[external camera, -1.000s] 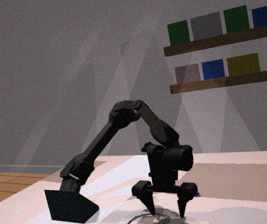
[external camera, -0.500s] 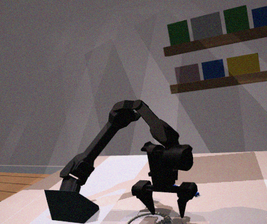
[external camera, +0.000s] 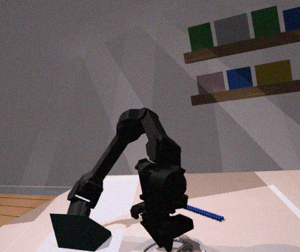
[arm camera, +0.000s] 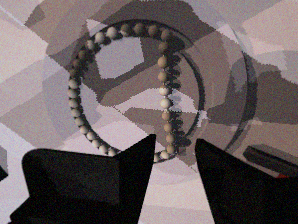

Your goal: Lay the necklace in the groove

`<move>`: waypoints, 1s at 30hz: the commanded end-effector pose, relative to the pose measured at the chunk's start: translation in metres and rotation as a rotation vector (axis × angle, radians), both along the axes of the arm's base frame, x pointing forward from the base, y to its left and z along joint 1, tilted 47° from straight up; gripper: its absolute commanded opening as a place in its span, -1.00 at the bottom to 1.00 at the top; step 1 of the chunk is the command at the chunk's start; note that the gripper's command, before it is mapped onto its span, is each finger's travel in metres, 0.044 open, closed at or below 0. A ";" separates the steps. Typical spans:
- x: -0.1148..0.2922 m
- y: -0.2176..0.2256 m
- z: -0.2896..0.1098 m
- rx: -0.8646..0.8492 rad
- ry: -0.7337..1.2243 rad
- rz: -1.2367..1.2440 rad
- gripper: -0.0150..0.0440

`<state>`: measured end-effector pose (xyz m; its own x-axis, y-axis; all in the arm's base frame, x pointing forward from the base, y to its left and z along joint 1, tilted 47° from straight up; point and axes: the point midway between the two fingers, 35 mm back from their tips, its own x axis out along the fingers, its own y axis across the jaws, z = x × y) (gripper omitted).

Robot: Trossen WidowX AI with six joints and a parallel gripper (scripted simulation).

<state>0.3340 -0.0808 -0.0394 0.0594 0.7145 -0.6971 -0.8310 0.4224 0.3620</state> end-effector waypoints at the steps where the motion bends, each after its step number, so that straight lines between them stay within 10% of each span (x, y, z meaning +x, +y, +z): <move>1: -0.012 -0.018 -0.010 0.007 0.100 -0.094 -0.08; 30: -0.010 0.003 -0.032 0.008 0.101 -0.097 -0.08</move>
